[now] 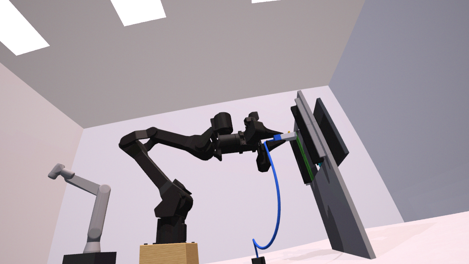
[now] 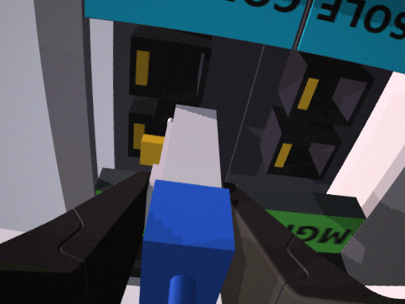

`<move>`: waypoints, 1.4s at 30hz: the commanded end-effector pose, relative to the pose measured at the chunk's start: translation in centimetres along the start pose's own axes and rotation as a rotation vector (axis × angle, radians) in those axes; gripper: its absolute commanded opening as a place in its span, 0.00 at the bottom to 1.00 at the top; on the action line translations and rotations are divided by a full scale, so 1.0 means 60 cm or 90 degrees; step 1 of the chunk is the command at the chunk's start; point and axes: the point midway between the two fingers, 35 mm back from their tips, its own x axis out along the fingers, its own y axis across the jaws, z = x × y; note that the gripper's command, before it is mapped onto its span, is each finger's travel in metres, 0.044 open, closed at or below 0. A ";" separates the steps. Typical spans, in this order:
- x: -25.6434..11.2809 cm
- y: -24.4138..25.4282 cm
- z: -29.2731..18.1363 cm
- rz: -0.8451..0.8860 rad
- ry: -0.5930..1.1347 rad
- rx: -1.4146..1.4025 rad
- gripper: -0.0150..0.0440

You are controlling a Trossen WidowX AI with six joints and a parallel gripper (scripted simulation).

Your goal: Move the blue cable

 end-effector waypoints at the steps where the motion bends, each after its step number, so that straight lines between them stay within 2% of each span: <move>1: -0.006 0.006 -0.002 0.008 -0.002 -0.002 0.25; 17: -0.016 0.002 -0.006 0.008 -0.002 -0.002 0.25; 29: 0.002 -0.069 -0.004 0.008 -0.002 -0.002 0.25; 42: -0.006 -0.140 -0.005 0.007 -0.002 -0.002 0.25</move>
